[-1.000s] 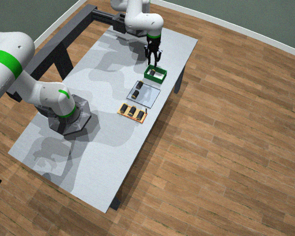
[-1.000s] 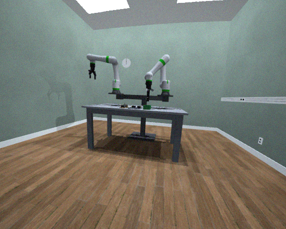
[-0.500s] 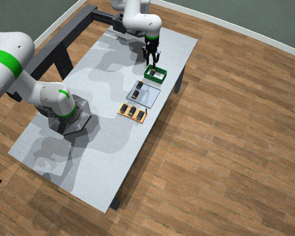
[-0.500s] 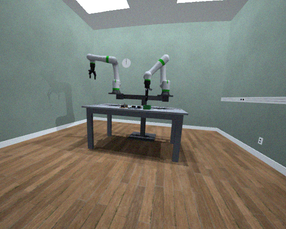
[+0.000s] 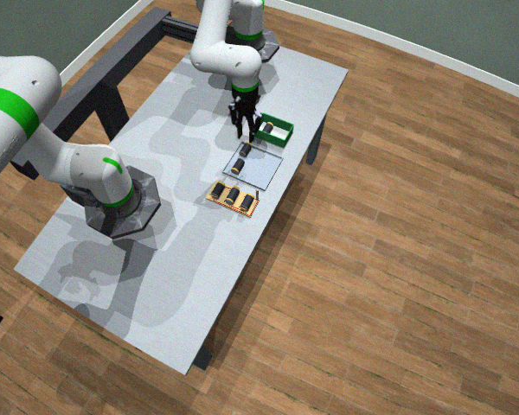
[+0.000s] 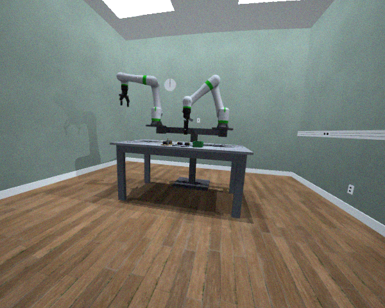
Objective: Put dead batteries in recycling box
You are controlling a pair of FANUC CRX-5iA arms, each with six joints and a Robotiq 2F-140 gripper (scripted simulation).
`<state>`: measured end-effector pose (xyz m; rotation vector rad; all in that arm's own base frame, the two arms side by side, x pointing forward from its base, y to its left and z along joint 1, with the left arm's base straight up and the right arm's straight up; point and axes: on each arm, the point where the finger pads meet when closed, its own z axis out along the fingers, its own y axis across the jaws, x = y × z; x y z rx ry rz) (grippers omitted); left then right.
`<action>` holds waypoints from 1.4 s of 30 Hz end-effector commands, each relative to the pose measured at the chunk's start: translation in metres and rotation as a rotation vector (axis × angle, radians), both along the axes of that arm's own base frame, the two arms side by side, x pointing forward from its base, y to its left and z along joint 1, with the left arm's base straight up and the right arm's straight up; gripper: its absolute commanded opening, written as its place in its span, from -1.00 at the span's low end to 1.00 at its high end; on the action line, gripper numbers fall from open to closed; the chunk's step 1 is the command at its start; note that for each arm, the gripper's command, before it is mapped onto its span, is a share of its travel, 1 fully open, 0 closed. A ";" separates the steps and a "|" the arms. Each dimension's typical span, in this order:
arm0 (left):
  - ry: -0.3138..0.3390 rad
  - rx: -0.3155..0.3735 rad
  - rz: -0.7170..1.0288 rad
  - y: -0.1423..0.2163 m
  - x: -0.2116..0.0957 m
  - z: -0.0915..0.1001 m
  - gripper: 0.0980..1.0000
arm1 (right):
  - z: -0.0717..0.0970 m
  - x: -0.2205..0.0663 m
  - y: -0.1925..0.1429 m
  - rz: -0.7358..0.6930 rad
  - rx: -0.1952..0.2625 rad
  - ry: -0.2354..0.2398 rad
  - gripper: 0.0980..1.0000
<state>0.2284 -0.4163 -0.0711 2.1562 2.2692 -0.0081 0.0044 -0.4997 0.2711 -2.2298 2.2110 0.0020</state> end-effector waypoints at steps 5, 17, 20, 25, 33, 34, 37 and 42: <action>0.004 0.010 0.001 -0.109 -0.003 -0.002 -0.41 | 0.001 0.000 0.000 0.000 -0.002 0.000 1.00; 0.004 0.010 0.001 -0.204 -0.008 -0.002 -0.41 | 0.001 0.000 0.000 0.000 -0.002 0.000 1.00; 0.004 0.010 0.001 -0.210 -0.008 -0.002 -0.41 | 0.001 0.000 0.000 0.000 -0.002 0.000 1.00; 0.004 0.010 0.001 -0.211 -0.008 -0.002 -0.41 | 0.001 0.000 0.000 0.000 -0.002 0.000 1.00; 0.004 0.010 0.007 -0.211 -0.008 -0.002 -0.41 | 0.001 0.000 0.000 0.000 -0.002 0.000 1.00; 0.004 0.010 0.010 -0.211 -0.008 -0.002 -0.41 | 0.001 0.000 0.000 0.000 -0.002 0.000 1.00; 0.004 0.010 0.022 -0.211 -0.008 -0.002 -0.41 | 0.001 0.000 0.000 0.000 -0.002 0.000 1.00; 0.004 0.010 0.027 -0.211 -0.008 -0.002 -0.41 | 0.001 0.000 0.000 0.000 -0.002 0.000 1.00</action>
